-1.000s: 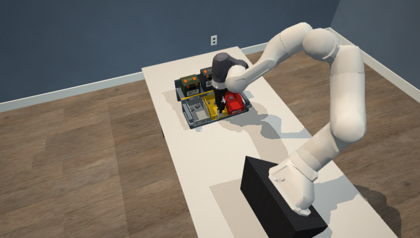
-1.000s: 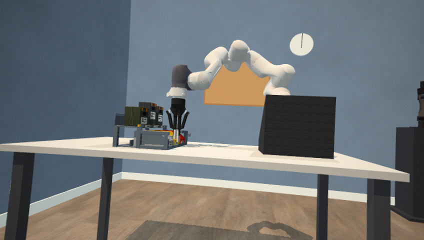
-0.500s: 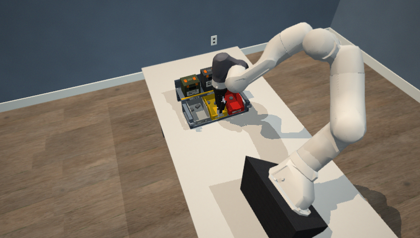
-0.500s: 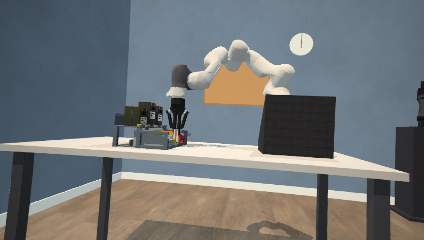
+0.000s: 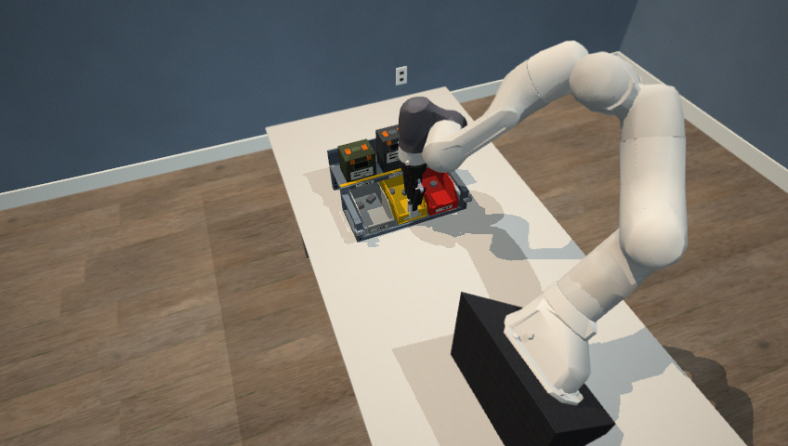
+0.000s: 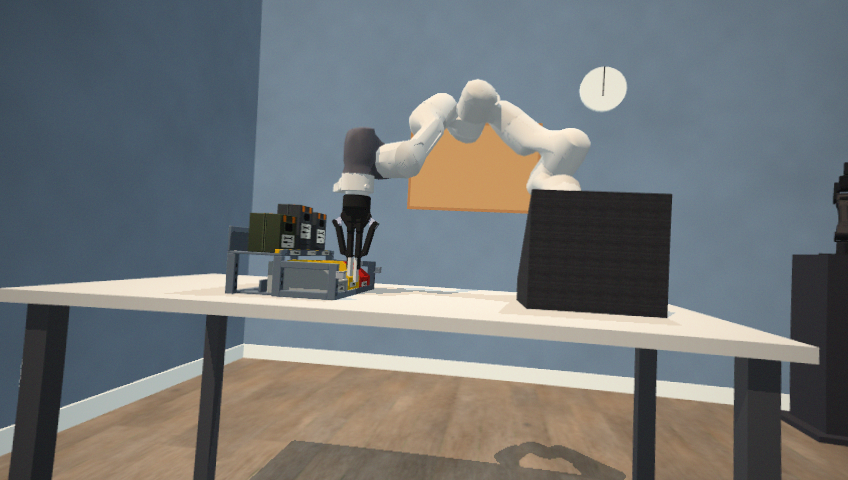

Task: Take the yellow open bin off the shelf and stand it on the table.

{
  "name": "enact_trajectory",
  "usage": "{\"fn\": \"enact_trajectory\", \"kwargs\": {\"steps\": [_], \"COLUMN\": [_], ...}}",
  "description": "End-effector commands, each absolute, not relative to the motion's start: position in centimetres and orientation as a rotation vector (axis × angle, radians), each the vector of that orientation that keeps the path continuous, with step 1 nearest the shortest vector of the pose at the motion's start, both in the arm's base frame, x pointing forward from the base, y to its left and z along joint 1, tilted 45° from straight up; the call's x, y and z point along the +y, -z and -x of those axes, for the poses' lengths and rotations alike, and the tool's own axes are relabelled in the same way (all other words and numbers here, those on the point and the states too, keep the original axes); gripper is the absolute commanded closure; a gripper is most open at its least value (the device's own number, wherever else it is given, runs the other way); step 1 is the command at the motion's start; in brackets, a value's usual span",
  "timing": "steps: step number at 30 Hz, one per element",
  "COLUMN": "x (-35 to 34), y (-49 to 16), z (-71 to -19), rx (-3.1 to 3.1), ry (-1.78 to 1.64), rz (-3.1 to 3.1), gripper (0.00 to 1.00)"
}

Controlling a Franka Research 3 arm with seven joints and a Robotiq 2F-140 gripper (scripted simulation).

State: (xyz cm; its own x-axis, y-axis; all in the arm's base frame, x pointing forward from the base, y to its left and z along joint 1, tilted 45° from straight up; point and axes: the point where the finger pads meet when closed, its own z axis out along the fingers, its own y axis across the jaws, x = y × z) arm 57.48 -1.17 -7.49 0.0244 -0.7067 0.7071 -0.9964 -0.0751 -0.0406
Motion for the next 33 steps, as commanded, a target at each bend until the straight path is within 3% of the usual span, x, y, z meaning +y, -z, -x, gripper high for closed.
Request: {"fn": "enact_trajectory", "kwargs": {"steps": [1,33], "x": [-0.8,0.6], "y": [7.4,6.2], "z": [-57.4,-57.2], "rx": [-1.73,-1.73], "ry": [-0.8,-0.8], "rz": [-1.832,-1.832], "gripper": [1.0,1.0]}}
